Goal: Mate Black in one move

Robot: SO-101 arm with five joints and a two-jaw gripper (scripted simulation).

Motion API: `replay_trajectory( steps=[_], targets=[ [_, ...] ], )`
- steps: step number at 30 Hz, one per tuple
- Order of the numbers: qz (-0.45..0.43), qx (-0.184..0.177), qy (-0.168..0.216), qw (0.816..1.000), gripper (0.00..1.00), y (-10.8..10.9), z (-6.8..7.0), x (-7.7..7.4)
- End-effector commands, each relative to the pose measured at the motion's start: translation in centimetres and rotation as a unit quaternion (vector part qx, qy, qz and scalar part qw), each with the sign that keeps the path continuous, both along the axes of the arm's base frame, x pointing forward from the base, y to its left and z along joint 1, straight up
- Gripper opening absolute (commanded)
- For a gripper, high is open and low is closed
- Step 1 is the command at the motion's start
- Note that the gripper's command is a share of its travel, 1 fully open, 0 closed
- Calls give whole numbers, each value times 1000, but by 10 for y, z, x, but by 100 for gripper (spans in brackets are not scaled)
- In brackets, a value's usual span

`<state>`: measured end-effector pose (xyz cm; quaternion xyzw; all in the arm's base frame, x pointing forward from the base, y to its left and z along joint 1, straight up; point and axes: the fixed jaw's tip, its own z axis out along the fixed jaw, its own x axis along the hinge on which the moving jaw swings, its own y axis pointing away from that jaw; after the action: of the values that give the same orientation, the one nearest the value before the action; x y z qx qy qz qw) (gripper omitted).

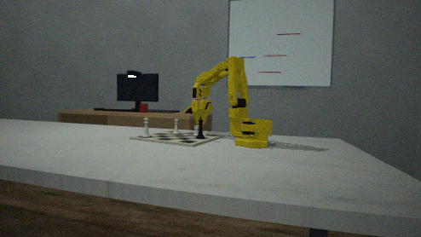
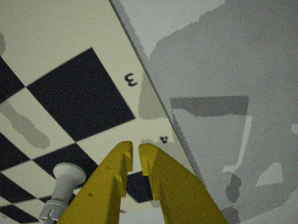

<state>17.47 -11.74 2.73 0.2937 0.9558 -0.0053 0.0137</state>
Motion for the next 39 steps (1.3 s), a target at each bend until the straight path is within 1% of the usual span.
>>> replay_trajectory(
  steps=[1,17,20,23,25,35,37,39],
  targets=[
    [-1,2,1,1000,0,0,-2,-2],
    [-1,2,1,1000,0,0,-1,-2],
    [-1,2,1,1000,0,0,2,-2],
    [-1,2,1,1000,0,0,10,-3],
    [-1,2,1,1000,0,0,10,-3],
    [-1,1,1,1000,0,0,50,-3],
    [-1,1,1,1000,0,1,57,-4],
    [-1,-6,-9,1000,0,1,62,-4]
  ],
)
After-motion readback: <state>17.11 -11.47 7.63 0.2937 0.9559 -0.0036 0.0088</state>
